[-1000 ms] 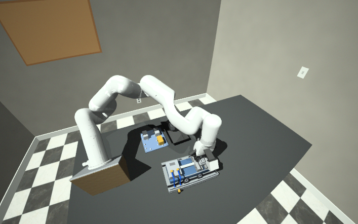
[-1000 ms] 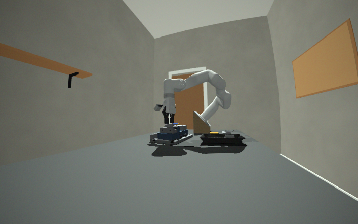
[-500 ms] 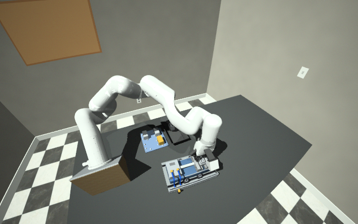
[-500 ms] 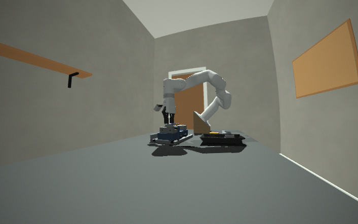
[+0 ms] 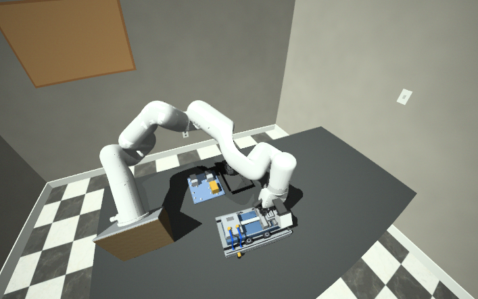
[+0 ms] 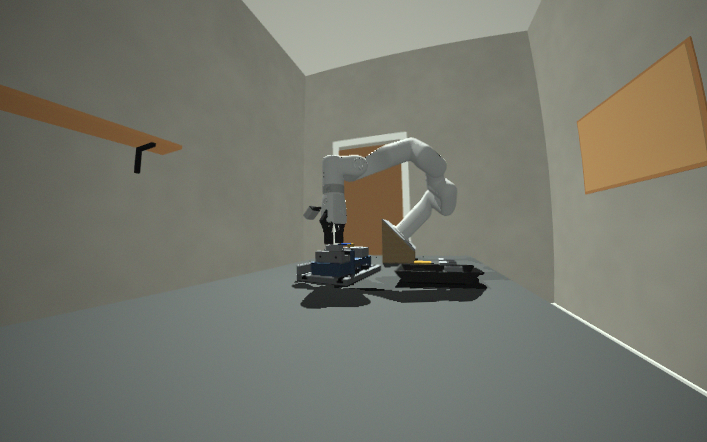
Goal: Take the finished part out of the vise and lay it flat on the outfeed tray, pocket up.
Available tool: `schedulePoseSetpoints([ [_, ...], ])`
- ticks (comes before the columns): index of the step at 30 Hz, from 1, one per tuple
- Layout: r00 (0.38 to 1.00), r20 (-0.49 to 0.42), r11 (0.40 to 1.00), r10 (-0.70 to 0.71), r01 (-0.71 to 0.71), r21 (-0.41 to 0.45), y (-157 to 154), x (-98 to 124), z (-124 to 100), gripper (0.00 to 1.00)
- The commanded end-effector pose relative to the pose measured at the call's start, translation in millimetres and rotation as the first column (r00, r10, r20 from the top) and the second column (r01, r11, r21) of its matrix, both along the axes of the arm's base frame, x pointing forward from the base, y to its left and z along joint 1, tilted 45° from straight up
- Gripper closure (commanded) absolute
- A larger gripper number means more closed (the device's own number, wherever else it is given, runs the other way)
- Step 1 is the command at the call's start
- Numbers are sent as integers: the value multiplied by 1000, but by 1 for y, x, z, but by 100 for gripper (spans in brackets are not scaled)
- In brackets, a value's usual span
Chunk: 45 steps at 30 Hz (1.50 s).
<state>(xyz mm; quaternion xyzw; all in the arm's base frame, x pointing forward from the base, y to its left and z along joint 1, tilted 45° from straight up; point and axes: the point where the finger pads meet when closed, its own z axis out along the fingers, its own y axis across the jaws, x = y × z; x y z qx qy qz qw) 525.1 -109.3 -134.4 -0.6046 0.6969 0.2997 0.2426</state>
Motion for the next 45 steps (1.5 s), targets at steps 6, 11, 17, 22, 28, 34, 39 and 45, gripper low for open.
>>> schedulePoseSetpoints([
  [6,1000,4,1000,-2,2,-2,-2,1,1,31],
  [11,1000,4,1000,-2,2,-2,-1,1,1,31],
  [17,1000,4,1000,-2,2,-2,-1,1,0,31],
  [22,1000,4,1000,-2,2,-2,0,1,-1,31],
  [28,1000,4,1000,-2,2,-2,1,1,-2,31],
  [34,1000,4,1000,-2,2,-2,3,1,-3,31],
  [39,1000,4,1000,-2,2,-2,5,1,-5,31],
  [45,1000,4,1000,-2,2,-2,6,1,-6,31],
])
